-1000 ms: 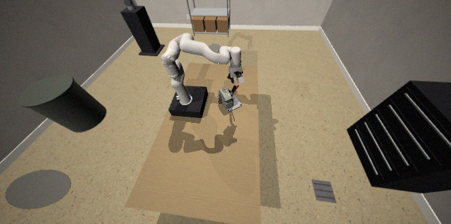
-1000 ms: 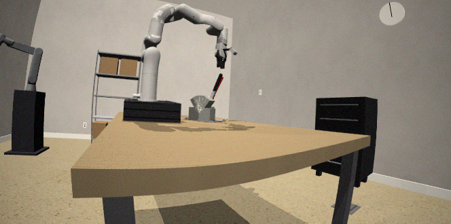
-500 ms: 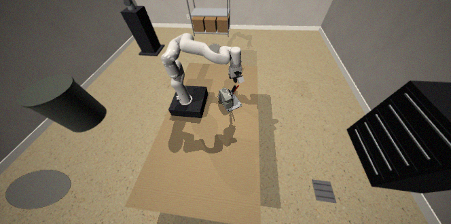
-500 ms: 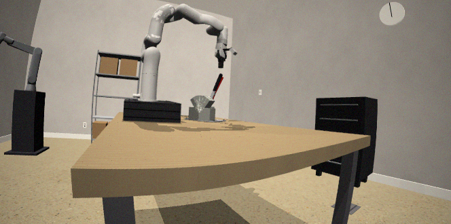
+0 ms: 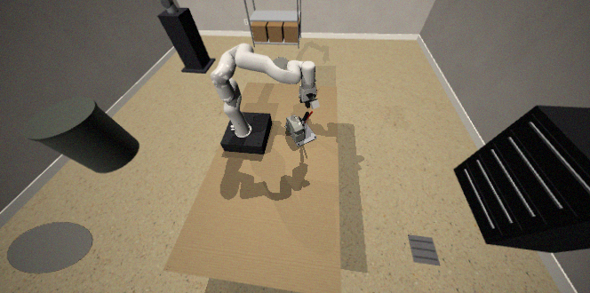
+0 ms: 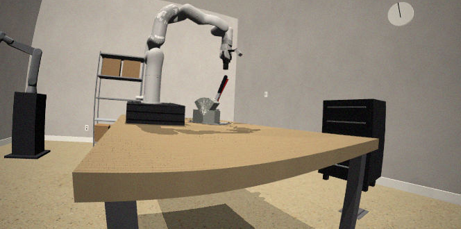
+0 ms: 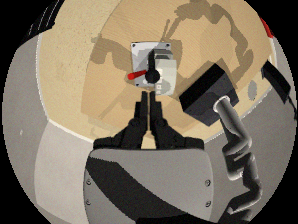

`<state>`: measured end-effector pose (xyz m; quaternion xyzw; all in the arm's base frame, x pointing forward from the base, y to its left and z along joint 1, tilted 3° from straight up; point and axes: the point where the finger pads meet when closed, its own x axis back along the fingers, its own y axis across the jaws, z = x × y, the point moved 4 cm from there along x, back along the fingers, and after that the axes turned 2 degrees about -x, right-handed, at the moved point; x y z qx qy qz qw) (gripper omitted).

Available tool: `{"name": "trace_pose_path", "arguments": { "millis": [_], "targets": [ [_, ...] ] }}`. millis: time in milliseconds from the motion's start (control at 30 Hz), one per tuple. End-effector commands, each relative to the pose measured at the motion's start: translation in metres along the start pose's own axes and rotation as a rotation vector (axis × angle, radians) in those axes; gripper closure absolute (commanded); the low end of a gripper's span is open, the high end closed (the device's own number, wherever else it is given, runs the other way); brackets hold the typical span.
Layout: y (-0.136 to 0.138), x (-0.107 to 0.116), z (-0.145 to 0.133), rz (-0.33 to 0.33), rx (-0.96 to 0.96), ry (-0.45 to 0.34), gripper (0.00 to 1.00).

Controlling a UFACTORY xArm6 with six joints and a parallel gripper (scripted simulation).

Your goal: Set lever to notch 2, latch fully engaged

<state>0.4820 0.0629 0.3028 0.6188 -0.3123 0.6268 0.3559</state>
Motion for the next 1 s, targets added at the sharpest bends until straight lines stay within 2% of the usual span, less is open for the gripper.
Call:
{"name": "trace_pose_path", "arguments": {
  "millis": [0, 233, 267, 967],
  "targets": [
    [-0.0006, 0.0020, 0.0003, 0.004, 0.000, 0.002, 1.00],
    [-0.0006, 0.0020, 0.0003, 0.004, 0.000, 0.002, 1.00],
    [-0.0006, 0.0020, 0.0003, 0.004, 0.000, 0.002, 0.00],
    [-0.0006, 0.0020, 0.0003, 0.004, 0.000, 0.002, 0.00]
  ]
}}
